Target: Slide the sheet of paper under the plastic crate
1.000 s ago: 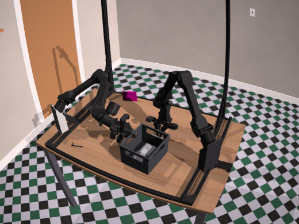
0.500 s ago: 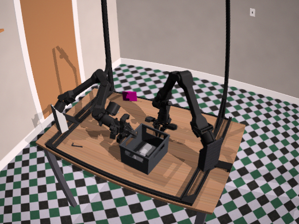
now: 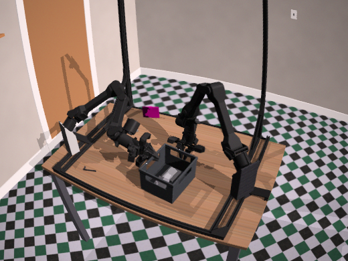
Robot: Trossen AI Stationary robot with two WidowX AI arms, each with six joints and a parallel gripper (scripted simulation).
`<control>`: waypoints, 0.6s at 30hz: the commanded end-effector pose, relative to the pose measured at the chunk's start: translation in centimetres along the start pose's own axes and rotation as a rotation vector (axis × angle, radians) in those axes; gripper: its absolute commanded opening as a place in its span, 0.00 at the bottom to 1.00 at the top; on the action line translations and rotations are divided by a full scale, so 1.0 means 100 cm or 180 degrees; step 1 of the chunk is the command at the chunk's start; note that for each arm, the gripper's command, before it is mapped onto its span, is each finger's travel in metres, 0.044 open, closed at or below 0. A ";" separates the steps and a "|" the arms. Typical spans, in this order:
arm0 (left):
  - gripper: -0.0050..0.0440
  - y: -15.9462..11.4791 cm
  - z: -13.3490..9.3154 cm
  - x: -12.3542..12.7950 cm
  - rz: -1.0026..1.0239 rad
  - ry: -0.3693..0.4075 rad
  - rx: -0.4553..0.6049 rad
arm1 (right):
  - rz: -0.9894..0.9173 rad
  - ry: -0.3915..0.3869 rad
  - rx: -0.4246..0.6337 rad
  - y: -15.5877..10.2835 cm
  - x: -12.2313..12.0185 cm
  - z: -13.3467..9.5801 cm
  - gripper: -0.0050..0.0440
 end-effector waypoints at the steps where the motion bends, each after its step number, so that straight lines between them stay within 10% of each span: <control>1: 0.22 -0.001 0.008 -0.006 0.0019 -0.0065 -0.0020 | -0.0034 0.0365 0.0034 -0.005 0.033 -0.003 0.10; 18: 0.22 -0.012 0.014 -0.007 0.0020 -0.0065 -0.0020 | -0.0034 0.0365 0.0034 -0.005 0.033 -0.003 0.10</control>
Point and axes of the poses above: on each arm, the point midway between the two fingers, 35 mm back from their tips, its own z axis out along the fingers, its own x axis across the jaws, y = z × x, the point moved 8 cm from there along -z, back along the fingers, and after that the axes turned 10 degrees about z, right-handed, at the moved point
